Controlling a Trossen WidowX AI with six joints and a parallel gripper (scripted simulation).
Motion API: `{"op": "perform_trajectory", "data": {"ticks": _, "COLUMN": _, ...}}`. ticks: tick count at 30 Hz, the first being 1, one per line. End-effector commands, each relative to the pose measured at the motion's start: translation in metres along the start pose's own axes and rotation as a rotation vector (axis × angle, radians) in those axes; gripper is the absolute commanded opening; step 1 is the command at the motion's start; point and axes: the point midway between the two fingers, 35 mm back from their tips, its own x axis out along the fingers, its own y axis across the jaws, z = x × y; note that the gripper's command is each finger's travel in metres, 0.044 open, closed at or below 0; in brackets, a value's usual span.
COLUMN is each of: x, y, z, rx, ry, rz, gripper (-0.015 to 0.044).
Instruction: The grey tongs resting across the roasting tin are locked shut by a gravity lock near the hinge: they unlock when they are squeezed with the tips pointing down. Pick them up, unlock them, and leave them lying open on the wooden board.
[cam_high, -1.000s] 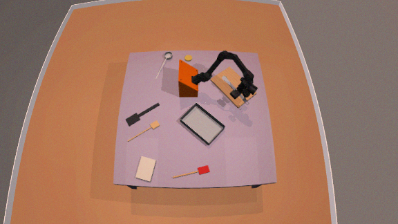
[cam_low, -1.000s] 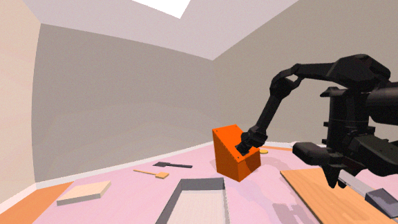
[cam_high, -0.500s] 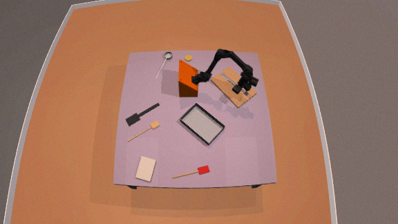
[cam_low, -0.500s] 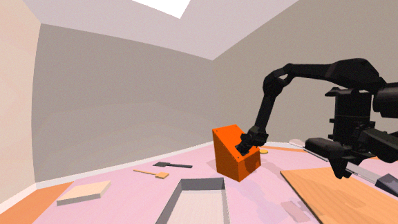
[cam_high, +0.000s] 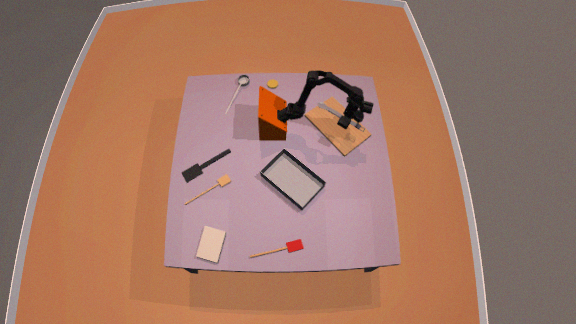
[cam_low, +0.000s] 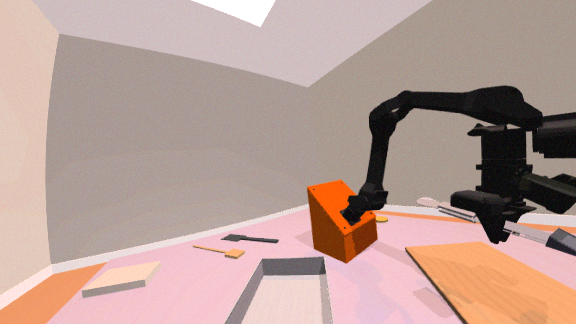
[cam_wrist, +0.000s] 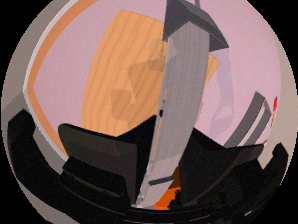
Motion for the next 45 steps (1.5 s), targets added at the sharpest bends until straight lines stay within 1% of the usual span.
{"op": "perform_trajectory", "data": {"ticks": 1, "x": -0.005, "y": 0.008, "z": -0.005, "rx": -0.027, "ry": -0.020, "rz": 0.007, "gripper": -0.0150}}
{"op": "perform_trajectory", "data": {"ticks": 17, "x": -0.025, "y": 0.037, "z": -0.026, "rx": -0.138, "ry": -0.093, "rz": 0.073, "gripper": -0.0150}}
{"op": "perform_trajectory", "data": {"ticks": 26, "x": -0.026, "y": 0.039, "z": -0.026, "rx": -0.150, "ry": -0.107, "rz": 0.077, "gripper": -0.0150}}
{"op": "perform_trajectory", "data": {"ticks": 29, "x": -0.025, "y": 0.041, "z": -0.024, "rx": -0.185, "ry": -0.150, "rz": 0.077, "gripper": -0.0150}}
{"op": "perform_trajectory", "data": {"ticks": 45, "x": -0.029, "y": 0.060, "z": -0.014, "rx": -0.358, "ry": -0.495, "rz": 0.093, "gripper": -0.0150}}
